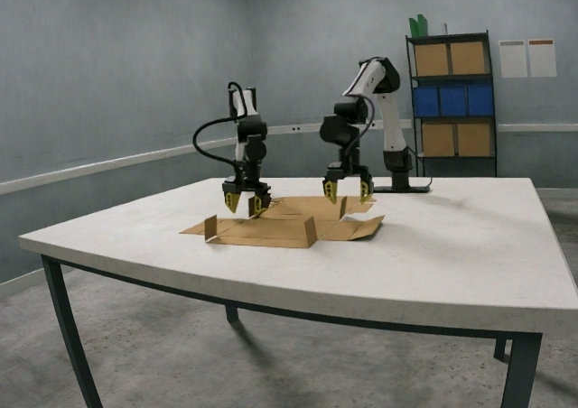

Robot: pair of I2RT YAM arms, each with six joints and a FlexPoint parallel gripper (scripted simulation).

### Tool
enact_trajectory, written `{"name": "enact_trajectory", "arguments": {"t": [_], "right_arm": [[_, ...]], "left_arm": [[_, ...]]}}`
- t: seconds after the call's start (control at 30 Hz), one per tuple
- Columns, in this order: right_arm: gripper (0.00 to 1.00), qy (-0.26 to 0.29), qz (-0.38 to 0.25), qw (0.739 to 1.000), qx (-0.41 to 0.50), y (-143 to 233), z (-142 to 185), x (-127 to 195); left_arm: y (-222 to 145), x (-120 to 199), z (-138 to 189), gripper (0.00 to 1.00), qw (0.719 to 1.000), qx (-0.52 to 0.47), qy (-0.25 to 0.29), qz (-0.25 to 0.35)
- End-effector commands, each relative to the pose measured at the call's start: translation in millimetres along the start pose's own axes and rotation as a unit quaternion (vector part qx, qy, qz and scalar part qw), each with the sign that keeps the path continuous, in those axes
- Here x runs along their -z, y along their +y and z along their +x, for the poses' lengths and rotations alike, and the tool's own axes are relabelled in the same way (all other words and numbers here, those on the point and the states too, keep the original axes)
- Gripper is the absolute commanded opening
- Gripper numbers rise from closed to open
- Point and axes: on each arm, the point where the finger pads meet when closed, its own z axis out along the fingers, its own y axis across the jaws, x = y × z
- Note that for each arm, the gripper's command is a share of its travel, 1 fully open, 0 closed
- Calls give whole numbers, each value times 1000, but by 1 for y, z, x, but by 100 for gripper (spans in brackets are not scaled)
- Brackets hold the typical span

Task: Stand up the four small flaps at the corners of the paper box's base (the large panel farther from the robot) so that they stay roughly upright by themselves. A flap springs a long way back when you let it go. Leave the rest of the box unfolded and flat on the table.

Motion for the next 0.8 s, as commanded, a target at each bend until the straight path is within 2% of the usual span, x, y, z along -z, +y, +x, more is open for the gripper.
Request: {"name": "enact_trajectory", "arguments": {"t": [0.0, 0.17, 0.3, 0.5, 0.77], "right_arm": [[77, 20, 1, 1000, 7, 4, 9, -6], [77, 20, 1, 1000, 7, 4, 9, -6], [77, 20, 1, 1000, 7, 4, 9, -6], [77, 20, 1, 1000, 7, 4, 9, -6], [77, 20, 1, 1000, 7, 4, 9, -6]], "left_arm": [[1, -20, 3, 77, 1000, -4, 1, -7], [-1, -34, 7, 77, 1000, -4, 1, -9], [-3, -24, -4, 77, 1000, -3, -21, -2], [-3, -33, -1, 77, 1000, -3, -10, -11], [-2, -29, -4, 77, 1000, -4, -14, -27]]}}
